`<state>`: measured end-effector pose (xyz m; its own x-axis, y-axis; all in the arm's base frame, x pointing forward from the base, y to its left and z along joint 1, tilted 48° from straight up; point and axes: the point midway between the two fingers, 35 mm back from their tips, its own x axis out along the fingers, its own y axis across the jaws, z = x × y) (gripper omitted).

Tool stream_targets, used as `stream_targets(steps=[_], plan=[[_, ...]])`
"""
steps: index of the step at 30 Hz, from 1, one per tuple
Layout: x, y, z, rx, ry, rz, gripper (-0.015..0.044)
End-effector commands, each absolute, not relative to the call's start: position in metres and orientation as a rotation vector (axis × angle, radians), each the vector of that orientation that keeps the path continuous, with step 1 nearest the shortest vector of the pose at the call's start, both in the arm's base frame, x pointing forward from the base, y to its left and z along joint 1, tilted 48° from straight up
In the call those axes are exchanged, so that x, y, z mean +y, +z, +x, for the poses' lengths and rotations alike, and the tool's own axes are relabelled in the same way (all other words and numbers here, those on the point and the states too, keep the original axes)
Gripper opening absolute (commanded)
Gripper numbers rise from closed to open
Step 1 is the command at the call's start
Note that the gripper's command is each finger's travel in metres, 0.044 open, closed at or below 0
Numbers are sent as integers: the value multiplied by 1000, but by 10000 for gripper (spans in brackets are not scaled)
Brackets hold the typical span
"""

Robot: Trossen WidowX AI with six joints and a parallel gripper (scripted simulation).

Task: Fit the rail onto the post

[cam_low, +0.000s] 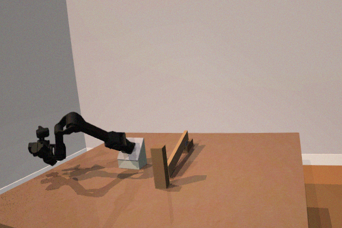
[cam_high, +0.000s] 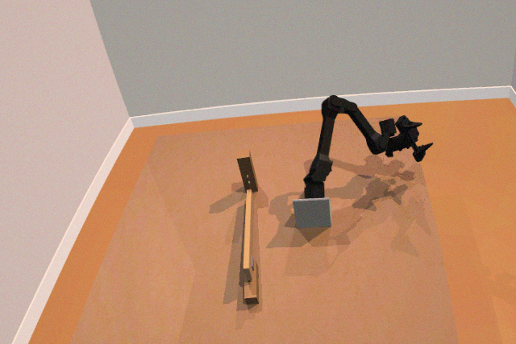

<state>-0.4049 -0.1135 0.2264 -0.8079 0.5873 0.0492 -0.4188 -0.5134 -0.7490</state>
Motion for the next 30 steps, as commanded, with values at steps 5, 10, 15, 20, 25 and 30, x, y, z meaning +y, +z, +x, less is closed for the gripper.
stream_targets(steps=[5, 10, 15, 20, 25, 30], plan=[[-182, 257, -388, -899, 2599, -78, 440], [-226, 278, -368, -766, 2797, 40, 440], [-267, 299, -341, -610, 2992, 142, 440], [-303, 320, -310, -429, 3183, 223, 440], [-335, 341, -272, -222, 3369, 281, 440], [-361, 361, -230, 11, 3548, 309, 440]])
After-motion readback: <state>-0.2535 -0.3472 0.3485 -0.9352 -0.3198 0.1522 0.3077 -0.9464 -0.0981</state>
